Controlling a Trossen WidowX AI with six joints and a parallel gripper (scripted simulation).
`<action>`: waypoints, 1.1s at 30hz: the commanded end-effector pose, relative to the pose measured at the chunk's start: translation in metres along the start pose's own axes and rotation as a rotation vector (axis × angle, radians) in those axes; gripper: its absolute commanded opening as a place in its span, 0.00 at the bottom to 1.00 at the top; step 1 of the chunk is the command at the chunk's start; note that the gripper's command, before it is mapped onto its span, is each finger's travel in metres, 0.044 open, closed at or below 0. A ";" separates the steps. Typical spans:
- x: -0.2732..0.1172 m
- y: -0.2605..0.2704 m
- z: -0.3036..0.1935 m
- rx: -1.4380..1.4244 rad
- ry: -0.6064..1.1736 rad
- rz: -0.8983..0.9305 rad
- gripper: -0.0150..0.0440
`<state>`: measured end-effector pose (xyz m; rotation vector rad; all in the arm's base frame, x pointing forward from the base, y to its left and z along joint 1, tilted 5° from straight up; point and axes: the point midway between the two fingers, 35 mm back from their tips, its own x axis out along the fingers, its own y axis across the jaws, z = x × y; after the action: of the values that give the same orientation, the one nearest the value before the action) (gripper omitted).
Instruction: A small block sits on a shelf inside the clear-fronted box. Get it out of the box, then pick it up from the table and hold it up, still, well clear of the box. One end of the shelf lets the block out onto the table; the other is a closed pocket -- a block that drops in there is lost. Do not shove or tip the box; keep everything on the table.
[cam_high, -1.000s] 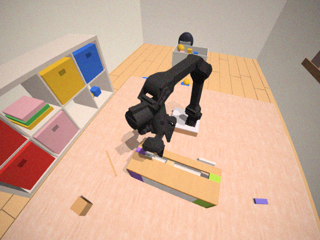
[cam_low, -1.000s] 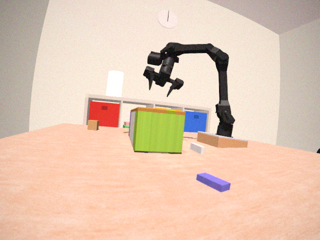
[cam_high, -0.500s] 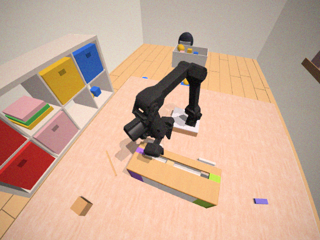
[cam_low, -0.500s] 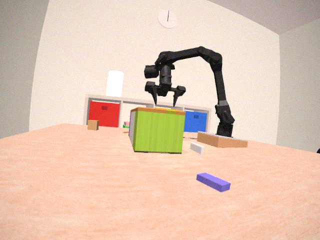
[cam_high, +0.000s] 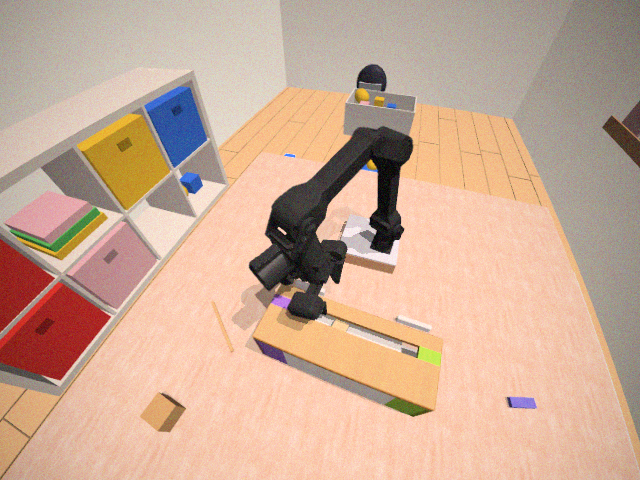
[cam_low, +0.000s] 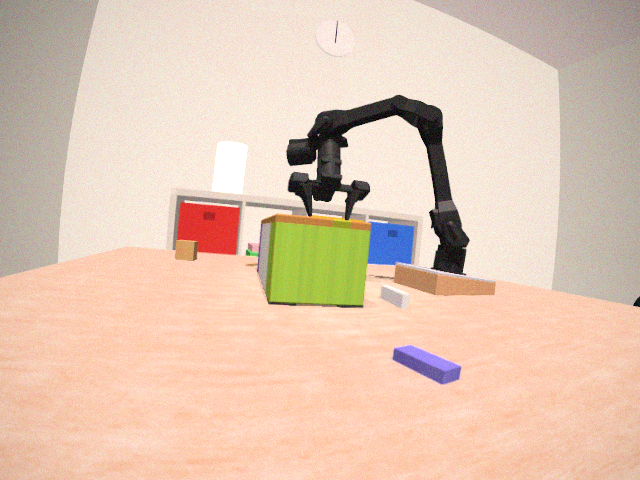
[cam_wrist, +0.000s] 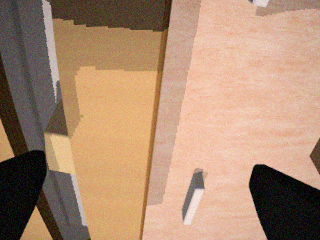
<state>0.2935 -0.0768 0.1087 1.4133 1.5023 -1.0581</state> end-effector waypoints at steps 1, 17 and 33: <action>0.009 -0.001 0.003 -0.004 -0.002 -0.009 0.93; 0.034 -0.003 0.012 -0.004 -0.002 -0.009 0.93; 0.047 -0.003 0.016 0.000 0.000 -0.001 0.93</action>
<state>0.2880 -0.0760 0.0580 1.4130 1.5045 -1.0597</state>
